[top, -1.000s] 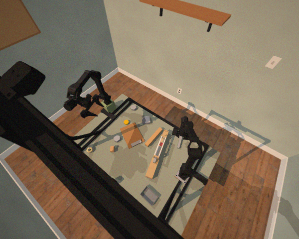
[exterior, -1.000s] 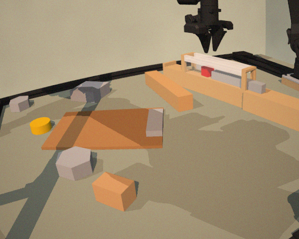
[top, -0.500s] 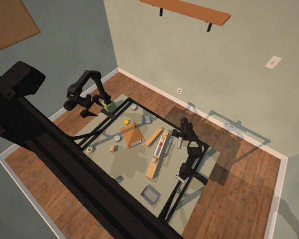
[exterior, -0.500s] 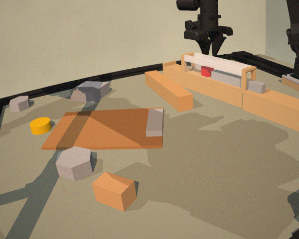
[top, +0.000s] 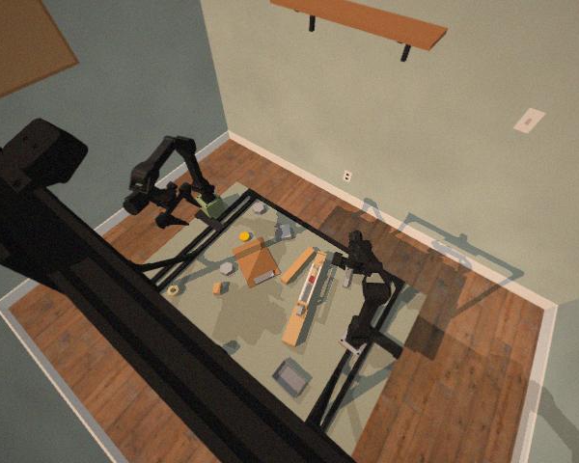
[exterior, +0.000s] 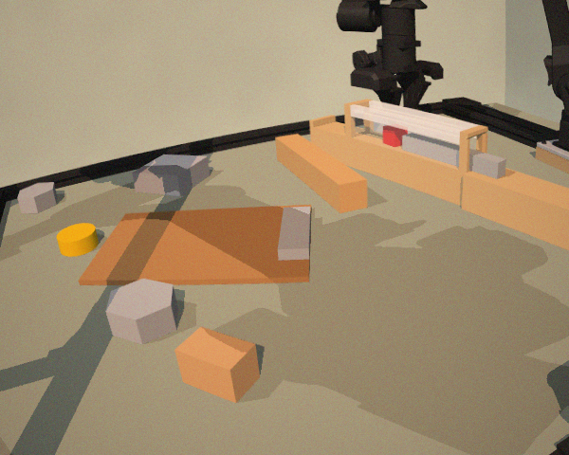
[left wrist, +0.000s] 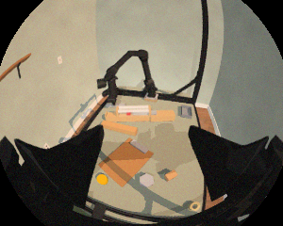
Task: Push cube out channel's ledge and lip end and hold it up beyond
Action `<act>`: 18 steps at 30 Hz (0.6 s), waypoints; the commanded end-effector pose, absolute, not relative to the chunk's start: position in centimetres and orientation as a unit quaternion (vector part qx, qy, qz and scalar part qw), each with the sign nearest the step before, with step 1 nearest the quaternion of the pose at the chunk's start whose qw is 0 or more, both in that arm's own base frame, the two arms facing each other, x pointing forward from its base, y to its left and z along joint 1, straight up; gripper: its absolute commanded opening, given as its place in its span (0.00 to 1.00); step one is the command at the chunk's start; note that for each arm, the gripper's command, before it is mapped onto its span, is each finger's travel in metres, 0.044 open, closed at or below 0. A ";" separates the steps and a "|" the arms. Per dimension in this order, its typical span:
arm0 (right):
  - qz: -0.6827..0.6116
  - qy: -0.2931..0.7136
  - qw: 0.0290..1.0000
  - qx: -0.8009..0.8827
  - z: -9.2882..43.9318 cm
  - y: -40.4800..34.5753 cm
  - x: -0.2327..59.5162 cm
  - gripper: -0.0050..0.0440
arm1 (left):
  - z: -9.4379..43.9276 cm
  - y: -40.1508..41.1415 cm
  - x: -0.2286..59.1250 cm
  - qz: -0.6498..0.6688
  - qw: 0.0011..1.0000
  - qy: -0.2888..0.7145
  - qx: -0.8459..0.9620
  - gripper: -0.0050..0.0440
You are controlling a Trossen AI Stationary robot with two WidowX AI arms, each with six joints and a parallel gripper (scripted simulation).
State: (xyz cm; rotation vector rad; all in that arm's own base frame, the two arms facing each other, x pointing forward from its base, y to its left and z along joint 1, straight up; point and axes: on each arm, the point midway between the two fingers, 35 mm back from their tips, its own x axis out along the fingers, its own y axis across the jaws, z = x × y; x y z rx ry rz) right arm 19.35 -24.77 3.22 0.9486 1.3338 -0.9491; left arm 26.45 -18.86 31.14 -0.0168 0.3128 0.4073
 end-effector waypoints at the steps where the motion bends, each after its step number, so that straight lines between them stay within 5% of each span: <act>1: -0.407 0.579 0.579 0.407 2.1 -24.5 19.0 0.51 | 31.2 -18.9 26.4 0.202 0.967 0.154 -0.009 0.92; 12: -0.407 0.579 0.579 0.407 1.4 -24.4 19.0 0.51 | 31.2 -18.9 26.4 0.202 0.967 0.154 -0.009 0.92; 18: -0.406 0.575 0.581 0.408 1.7 -24.5 19.2 0.36 | 31.2 -18.9 26.4 0.202 0.967 0.154 -0.009 0.92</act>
